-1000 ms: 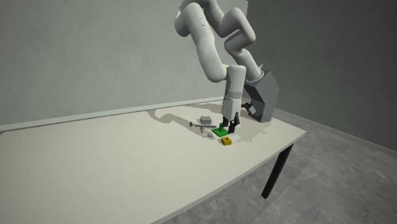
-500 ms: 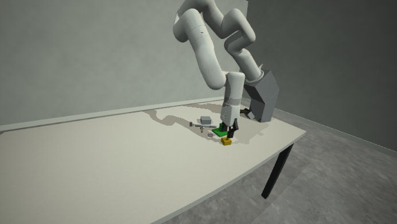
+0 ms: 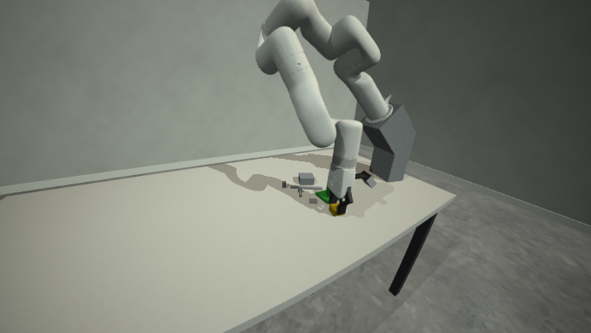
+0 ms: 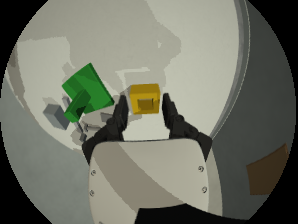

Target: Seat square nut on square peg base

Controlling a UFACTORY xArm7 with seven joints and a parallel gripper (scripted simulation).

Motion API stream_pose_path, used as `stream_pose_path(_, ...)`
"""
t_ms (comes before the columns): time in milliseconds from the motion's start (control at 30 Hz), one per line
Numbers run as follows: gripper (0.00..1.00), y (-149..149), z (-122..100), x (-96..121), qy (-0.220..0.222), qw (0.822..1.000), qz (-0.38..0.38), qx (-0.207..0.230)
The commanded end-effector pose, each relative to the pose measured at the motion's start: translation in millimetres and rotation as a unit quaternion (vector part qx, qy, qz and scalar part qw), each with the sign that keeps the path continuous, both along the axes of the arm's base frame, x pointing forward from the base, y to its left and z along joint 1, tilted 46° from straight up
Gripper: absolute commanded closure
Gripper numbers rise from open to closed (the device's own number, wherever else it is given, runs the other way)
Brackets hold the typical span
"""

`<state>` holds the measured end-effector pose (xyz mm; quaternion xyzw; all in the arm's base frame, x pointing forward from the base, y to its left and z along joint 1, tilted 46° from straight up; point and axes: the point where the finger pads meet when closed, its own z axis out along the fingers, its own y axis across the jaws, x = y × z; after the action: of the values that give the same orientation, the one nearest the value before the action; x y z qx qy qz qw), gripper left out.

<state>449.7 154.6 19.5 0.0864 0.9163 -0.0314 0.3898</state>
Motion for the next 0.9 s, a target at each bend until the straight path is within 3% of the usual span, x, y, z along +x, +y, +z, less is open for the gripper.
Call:
stream_pose_path(0, 0.4, 0.6, -3.0, 2.9, -0.001, 1.0, 0.001, 0.001)
stream_pose_path(367, 0.4, -0.6, -7.9, 6.7, 0.0, 1.0, 0.002, 0.001)
stream_pose_path(400, 1.0, -0.6, -7.9, 6.7, 0.0, 1.0, 0.002, 0.001)
stream_pose_path(867, 1.0, -0.6, -7.9, 6.7, 0.0, 1.0, 0.002, 0.001)
